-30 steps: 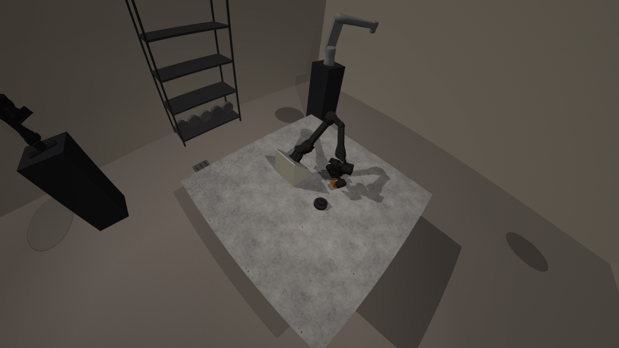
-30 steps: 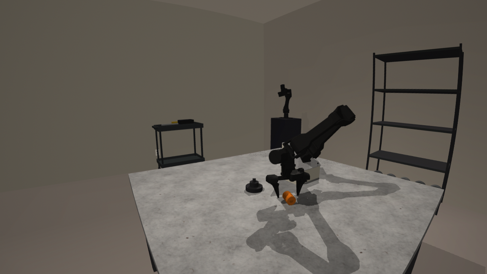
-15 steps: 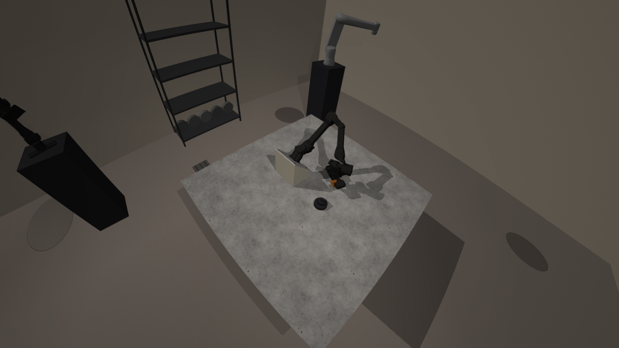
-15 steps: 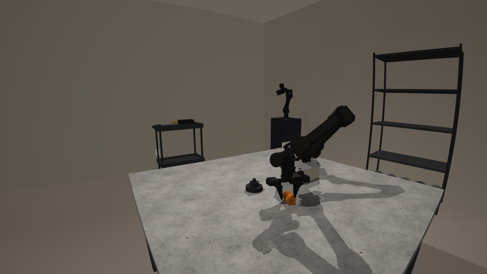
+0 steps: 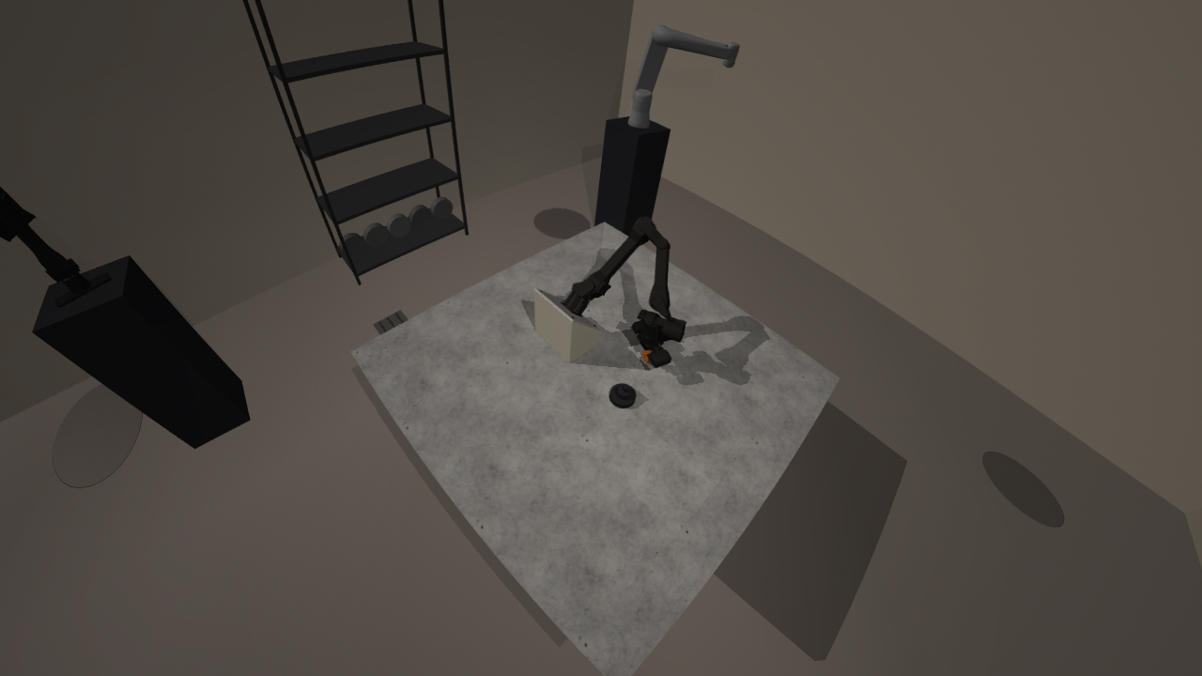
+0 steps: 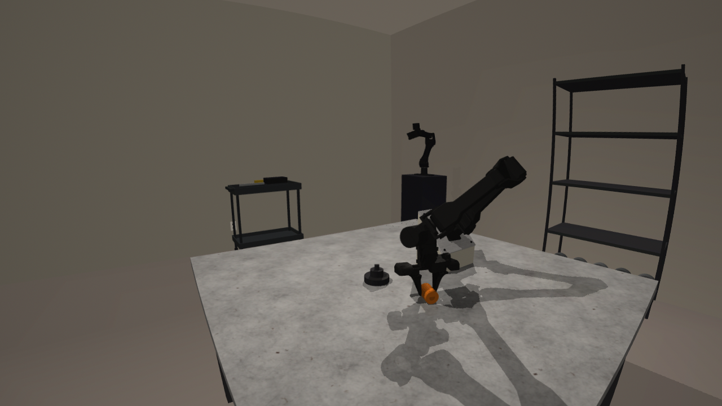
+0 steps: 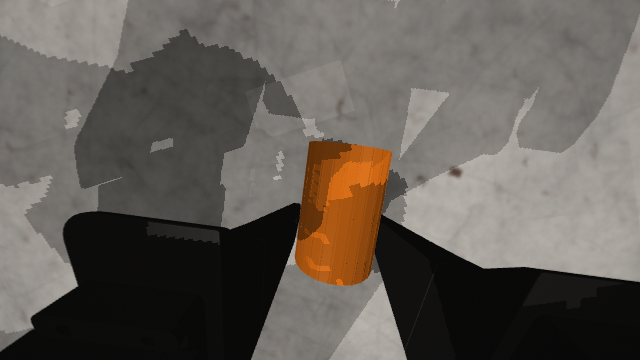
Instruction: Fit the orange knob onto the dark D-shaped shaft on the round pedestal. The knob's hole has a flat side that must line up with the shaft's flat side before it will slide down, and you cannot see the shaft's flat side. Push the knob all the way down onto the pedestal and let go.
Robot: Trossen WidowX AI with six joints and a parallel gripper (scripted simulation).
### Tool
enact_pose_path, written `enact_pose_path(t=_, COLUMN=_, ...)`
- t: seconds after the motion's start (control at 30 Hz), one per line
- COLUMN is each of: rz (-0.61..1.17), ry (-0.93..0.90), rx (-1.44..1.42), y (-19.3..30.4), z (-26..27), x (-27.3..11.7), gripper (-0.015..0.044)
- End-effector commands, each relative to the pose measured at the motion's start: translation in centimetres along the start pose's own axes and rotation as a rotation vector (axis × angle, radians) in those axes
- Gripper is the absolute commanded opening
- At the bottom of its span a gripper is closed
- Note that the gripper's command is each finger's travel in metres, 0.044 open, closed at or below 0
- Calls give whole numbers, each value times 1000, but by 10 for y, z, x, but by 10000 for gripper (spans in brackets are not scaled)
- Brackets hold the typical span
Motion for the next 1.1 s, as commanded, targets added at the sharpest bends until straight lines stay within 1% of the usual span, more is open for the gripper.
enact_pose_path(t=0.0, rz=2, ry=2, rx=4, y=0, z=0, x=0, gripper=180)
enact_pose_path(t=0.23, rz=32, ry=-6, rx=1, y=-3, z=-1, x=-1, gripper=179)
enact_pose_path(t=1.07, rz=455, ry=-113, rx=-2, y=-54, z=-13, x=-5, gripper=179)
Point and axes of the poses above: the point midway between the two fingers, 35 mm back from their tips, its own x axis out along the fingers, its own z axis across the jaws, y = z × x, the point moved 6 cm from there along -x, back along the fingers, and after that the axes turned 14 degrees about -x, right-handed, at the moved point
